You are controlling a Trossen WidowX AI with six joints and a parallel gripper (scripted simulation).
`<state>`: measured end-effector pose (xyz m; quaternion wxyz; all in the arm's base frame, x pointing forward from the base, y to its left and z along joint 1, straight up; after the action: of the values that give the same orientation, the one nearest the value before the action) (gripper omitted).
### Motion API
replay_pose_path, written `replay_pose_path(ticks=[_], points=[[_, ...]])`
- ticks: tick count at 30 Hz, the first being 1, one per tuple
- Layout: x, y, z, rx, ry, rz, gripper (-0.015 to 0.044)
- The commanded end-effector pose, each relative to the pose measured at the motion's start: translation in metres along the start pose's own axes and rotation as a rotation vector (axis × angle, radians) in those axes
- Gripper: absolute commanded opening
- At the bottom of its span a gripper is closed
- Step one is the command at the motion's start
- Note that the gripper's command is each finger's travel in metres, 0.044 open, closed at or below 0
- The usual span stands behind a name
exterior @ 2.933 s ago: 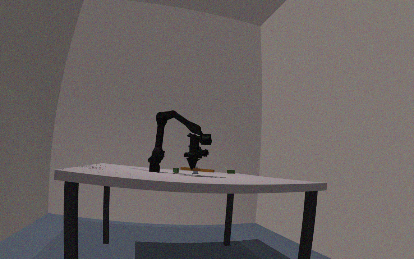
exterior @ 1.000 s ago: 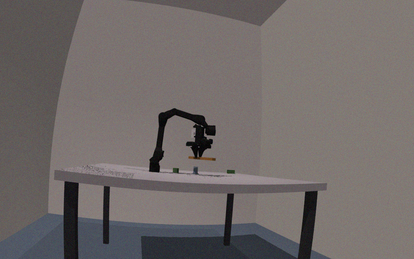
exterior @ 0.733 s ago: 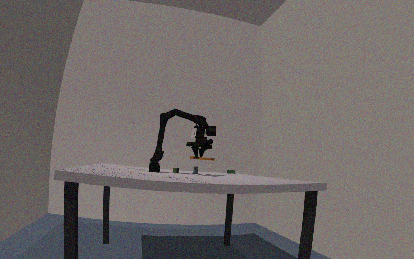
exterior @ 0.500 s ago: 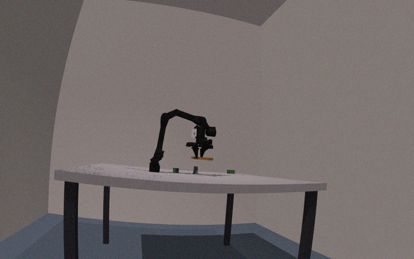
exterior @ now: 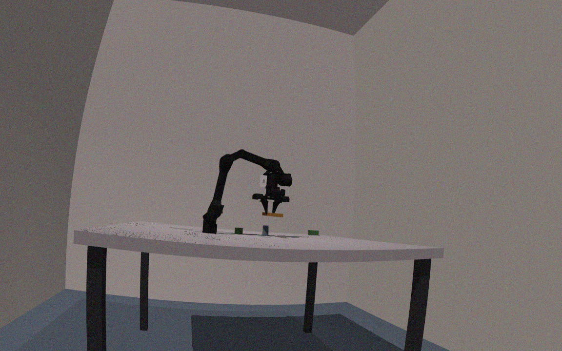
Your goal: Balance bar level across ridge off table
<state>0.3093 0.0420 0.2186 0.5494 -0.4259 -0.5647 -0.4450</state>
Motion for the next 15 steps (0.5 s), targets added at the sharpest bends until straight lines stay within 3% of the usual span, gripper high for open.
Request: replay_pose_path(ticks=[1,15], points=[[0.001,0.005,0.011,-0.051,-0.002,0.000,0.0000],[0.001,0.021,0.060,-0.253,0.003,-0.001,0.0000]])
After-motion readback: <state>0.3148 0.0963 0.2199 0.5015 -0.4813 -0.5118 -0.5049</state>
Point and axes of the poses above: the point midway between the two fingers, 35 mm back from their tips, its own x axis back along the fingers, its own y axis across the jaws, z = x × y, the point moved 6 cm from there along x, back along the fingers, and after that the axes turned 7 degrees about x, right-handed, at the moved point
